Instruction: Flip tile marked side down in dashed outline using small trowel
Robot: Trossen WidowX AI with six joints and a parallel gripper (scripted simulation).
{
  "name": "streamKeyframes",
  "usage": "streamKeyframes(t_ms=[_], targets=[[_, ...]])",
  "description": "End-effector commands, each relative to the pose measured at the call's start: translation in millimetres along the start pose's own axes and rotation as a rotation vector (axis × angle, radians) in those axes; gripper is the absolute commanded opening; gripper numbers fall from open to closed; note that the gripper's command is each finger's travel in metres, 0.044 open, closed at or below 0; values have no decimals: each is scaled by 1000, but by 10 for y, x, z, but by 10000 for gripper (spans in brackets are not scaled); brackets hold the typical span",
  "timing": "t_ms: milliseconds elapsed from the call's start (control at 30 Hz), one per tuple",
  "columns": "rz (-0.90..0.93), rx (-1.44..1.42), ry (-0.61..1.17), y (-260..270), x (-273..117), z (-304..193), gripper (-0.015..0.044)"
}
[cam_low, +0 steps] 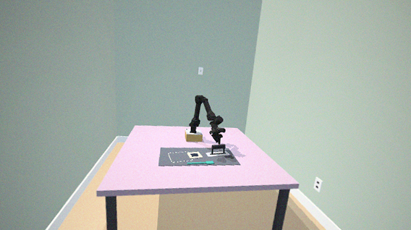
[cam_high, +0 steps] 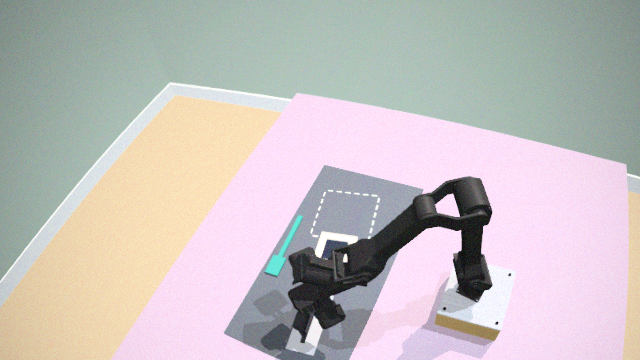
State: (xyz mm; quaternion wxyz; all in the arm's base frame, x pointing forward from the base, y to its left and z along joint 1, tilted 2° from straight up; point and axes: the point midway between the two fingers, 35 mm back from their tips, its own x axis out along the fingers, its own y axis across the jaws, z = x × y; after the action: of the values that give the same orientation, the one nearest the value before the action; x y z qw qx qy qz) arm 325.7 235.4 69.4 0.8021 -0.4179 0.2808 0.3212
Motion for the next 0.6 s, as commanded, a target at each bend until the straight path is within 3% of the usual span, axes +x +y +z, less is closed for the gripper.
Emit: streamKeyframes(t_ms=[0, 567], targets=[[-15, -117, -11, 60, -16, -58, 300], [-129, -666, -30, 278, -73, -308, 300]])
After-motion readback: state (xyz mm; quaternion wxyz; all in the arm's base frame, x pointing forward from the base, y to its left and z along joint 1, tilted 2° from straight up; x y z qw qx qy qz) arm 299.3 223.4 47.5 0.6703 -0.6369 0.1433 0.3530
